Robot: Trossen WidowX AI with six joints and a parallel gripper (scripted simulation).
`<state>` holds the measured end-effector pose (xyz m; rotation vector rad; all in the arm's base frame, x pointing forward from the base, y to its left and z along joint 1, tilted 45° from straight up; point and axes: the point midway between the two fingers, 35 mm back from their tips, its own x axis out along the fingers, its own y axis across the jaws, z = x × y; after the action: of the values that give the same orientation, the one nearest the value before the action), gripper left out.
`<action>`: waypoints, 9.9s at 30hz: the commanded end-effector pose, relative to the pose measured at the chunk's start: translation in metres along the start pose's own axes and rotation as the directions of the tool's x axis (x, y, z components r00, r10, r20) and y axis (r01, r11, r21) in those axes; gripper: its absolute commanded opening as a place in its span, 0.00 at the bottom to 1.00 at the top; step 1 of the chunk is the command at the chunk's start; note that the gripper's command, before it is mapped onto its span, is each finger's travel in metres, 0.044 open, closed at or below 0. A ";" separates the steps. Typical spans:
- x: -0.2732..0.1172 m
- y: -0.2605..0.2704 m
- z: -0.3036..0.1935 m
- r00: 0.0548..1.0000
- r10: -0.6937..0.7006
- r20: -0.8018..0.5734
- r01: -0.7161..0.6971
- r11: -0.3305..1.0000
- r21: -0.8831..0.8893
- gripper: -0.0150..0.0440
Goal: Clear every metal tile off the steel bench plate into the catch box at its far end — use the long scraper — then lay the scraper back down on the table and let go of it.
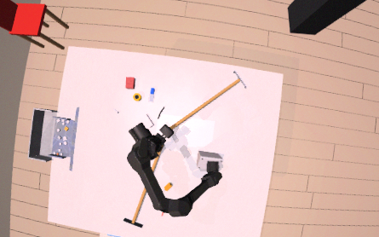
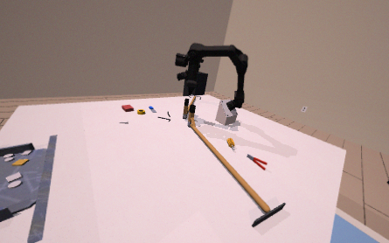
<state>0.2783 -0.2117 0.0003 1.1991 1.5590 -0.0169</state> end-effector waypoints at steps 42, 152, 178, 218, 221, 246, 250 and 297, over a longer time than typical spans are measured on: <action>0.070 0.008 -0.004 0.999 0.041 0.003 -0.038 0.958 -0.286 0.25; 0.108 -0.128 0.042 1.000 0.027 0.013 -0.023 0.959 -0.284 0.25; 0.114 -0.171 0.046 0.999 0.032 0.009 -0.028 0.958 -0.287 0.25; -0.001 -0.135 0.053 0.999 0.017 0.039 -0.001 0.923 -0.386 0.25; -0.005 -0.118 0.055 0.999 0.010 0.044 0.010 0.901 -0.433 0.25; -0.019 0.031 0.036 0.997 -0.023 0.072 0.071 0.624 -0.778 0.25; -0.019 0.054 0.028 0.997 -0.023 0.075 0.075 0.565 -0.822 0.25; 0.006 0.260 -0.150 0.999 0.042 0.013 0.024 -0.281 -0.959 0.25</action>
<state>0.3541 -0.0138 0.1893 -0.2598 0.8792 1.0811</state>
